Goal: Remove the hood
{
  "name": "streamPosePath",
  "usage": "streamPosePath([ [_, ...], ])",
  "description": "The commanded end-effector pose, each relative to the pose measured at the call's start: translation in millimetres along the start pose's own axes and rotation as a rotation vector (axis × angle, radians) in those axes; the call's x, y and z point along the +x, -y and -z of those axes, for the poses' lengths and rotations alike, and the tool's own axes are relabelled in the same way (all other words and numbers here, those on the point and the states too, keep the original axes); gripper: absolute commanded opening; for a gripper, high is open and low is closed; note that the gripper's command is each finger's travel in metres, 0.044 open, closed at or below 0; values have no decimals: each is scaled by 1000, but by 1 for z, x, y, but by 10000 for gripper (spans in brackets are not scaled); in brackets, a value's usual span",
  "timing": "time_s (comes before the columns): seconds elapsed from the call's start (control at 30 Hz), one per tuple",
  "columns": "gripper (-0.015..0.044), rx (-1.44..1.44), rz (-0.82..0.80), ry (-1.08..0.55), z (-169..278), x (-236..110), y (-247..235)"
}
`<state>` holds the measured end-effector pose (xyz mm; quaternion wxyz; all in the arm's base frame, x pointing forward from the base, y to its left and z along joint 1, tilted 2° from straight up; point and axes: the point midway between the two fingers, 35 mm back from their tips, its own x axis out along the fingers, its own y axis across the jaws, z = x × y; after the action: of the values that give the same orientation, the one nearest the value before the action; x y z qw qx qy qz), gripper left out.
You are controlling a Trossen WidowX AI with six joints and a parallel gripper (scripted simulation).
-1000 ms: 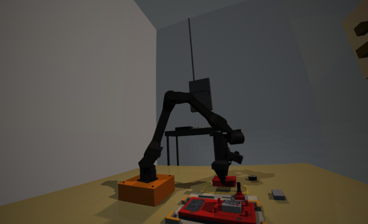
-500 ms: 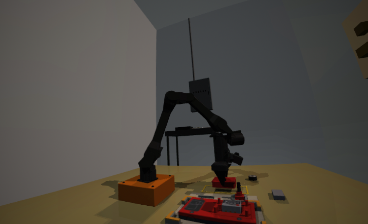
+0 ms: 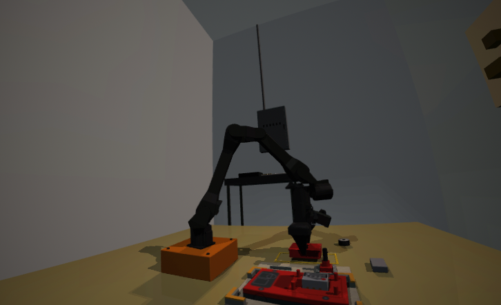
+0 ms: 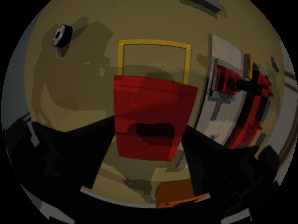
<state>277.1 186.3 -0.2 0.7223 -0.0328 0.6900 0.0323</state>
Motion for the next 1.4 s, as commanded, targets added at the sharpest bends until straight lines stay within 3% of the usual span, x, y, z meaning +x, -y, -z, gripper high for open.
streamPosePath([
  [0.0, 0, 0, 5, -2, 0, 4, 1],
  [0.6, 0, 0, 5, -2, 1, 11, 1],
  [1.17, 440, 1, 1, -1, 0, 7, 0],
  [1.37, 440, 1, 5, -5, -2, -35, -1],
])
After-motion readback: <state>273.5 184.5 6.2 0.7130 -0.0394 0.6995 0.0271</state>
